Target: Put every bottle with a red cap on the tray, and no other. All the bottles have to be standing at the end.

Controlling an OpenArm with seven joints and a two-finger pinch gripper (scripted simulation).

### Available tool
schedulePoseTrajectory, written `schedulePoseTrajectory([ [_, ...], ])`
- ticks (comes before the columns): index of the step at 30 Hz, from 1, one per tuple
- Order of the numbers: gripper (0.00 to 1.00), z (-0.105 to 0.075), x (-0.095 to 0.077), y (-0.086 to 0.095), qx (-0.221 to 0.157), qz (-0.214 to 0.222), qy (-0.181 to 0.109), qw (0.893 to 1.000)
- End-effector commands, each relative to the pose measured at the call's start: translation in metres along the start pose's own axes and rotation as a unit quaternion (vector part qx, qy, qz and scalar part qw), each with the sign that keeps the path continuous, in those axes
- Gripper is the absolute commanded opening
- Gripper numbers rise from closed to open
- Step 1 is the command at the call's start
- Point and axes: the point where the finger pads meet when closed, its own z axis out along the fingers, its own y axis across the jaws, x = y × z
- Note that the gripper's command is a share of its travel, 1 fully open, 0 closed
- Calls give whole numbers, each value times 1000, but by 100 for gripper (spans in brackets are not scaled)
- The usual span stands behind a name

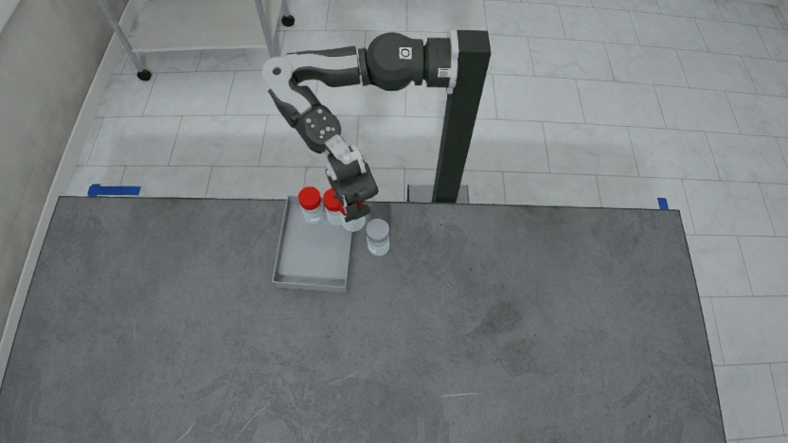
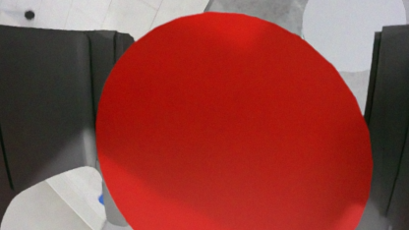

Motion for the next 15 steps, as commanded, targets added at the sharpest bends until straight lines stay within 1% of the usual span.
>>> schedulePoseTrajectory([
  [1, 0, -2, -1, 3, -5, 32, -1, 999],
  [3, 0, -2, -1, 3, -5, 32, -1, 999],
  [4, 0, -2, -1, 3, -6, 51, -1, 999],
  [9, 0, -2, -1, 3, -6, 98, 0, 995],
  [15, 0, -2, -1, 3, -7, 154, 1, 988],
])
